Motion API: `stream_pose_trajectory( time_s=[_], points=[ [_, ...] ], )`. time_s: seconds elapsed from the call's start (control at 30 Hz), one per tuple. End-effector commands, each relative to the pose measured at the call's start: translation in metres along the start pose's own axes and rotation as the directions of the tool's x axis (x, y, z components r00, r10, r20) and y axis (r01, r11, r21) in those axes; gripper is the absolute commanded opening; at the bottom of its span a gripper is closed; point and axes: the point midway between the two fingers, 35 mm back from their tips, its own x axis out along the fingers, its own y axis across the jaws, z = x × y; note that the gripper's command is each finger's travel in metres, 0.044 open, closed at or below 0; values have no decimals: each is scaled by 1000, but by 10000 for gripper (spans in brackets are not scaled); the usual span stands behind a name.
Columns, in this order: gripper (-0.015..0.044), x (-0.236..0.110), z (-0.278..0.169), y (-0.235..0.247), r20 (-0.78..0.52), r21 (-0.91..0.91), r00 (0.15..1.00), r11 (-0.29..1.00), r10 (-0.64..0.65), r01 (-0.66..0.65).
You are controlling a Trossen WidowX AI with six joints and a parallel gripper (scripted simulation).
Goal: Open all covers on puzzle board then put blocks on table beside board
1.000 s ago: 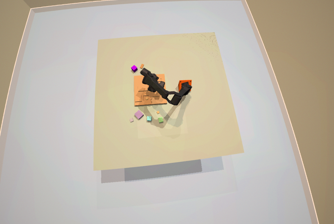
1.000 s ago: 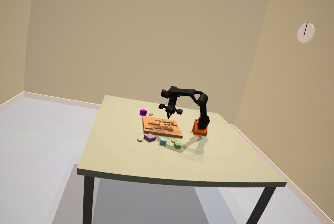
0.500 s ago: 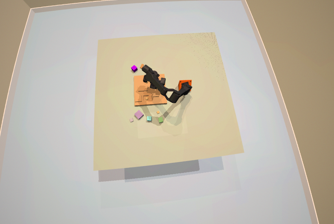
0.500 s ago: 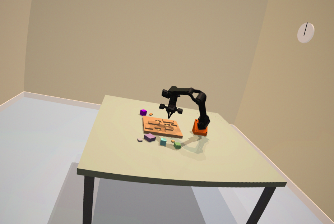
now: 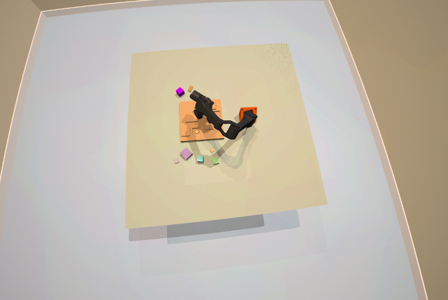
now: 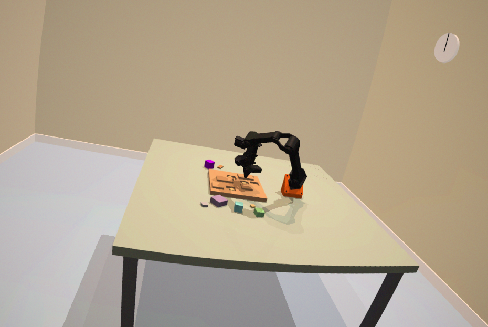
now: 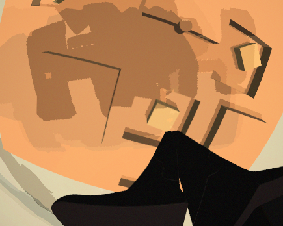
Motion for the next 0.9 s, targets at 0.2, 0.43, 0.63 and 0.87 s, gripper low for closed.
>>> stream_pose_trajectory(
  time_s=[0.2, 0.43, 0.63, 0.87],
  points=[
    [0, 17, 0, 2, 6, 281, 1000, 960, 10, -12],
    [0, 22, 0, 2, 7, -265, 1000, 964, 10, -8],
    [0, 26, 0, 2, 7, -750, 1000, 661, 11, -2],
    [0, 28, 0, 2, 7, -884, 1000, 467, 11, 1]
  ],
)
